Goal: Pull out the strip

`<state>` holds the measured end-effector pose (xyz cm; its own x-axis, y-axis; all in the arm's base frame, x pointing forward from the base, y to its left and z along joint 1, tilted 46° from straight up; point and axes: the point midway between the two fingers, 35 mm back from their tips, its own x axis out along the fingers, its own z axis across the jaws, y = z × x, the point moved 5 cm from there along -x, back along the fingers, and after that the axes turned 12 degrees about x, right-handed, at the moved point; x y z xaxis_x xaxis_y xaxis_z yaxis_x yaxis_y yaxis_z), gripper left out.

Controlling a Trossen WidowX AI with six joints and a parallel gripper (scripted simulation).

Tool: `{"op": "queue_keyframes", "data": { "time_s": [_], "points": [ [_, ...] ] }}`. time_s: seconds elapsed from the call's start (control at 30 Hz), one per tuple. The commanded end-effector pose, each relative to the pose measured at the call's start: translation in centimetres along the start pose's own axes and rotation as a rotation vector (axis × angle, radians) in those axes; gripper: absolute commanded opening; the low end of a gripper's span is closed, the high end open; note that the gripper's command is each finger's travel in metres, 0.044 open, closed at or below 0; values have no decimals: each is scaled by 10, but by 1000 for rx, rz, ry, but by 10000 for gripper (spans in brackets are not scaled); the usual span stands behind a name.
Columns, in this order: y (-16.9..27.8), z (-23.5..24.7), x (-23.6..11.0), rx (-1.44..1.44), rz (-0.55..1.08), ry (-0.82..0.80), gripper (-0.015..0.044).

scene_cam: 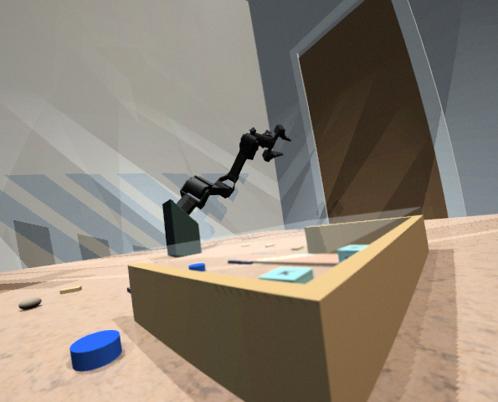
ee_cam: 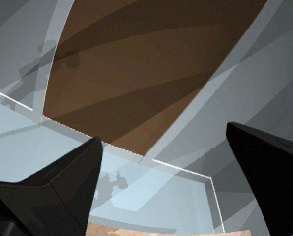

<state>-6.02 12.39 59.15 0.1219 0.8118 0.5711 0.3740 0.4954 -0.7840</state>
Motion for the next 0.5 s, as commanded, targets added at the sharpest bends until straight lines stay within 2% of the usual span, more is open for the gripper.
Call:
{"op": "queue_keyframes", "data": {
  "time_s": [0.0,0.13,0.47],
  "points": [
    [0,-1,0,1,-1,3,400],
    [0,-33,-9,31,-17,68,400],
    [29,-175,-69,168,-52,391,400]
  ]
}}
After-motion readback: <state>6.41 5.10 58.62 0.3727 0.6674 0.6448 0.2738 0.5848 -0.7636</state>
